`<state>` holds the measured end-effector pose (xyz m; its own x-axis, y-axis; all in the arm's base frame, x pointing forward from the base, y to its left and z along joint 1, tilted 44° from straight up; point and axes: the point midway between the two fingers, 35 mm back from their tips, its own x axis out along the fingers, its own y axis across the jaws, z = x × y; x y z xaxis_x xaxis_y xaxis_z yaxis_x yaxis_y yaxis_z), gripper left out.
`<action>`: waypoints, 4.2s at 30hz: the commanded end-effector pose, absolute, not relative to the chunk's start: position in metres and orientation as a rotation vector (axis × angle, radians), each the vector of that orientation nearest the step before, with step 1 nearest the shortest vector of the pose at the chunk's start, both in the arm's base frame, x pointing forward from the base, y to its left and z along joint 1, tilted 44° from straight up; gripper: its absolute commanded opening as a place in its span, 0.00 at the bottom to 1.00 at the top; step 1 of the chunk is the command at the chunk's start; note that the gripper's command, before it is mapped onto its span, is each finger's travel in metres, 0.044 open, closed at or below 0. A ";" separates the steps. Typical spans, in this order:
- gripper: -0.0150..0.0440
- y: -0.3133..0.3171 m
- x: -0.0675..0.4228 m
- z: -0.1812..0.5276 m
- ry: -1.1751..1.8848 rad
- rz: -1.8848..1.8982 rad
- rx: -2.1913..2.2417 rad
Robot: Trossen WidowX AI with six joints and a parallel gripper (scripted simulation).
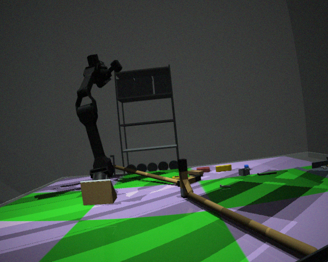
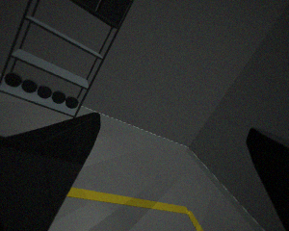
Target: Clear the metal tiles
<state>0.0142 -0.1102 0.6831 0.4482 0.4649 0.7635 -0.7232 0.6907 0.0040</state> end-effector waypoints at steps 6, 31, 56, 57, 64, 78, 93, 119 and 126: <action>1.00 -0.137 0.020 0.714 -0.906 0.534 0.442; 1.00 -0.210 0.025 0.739 -0.975 -0.007 0.740; 0.87 -0.234 0.028 0.714 -0.894 -0.309 0.987; 0.82 -0.231 0.028 0.715 -0.895 -0.311 0.976; 0.51 -0.213 0.029 0.721 -0.900 -0.320 0.899; 0.25 -0.180 0.031 0.736 -0.928 -0.328 0.743; 0.25 -0.144 0.037 0.751 -0.954 -0.327 0.579; 0.25 -0.082 0.061 0.767 -0.965 -0.311 0.300; 0.25 -0.065 0.070 0.769 -0.961 -0.303 0.227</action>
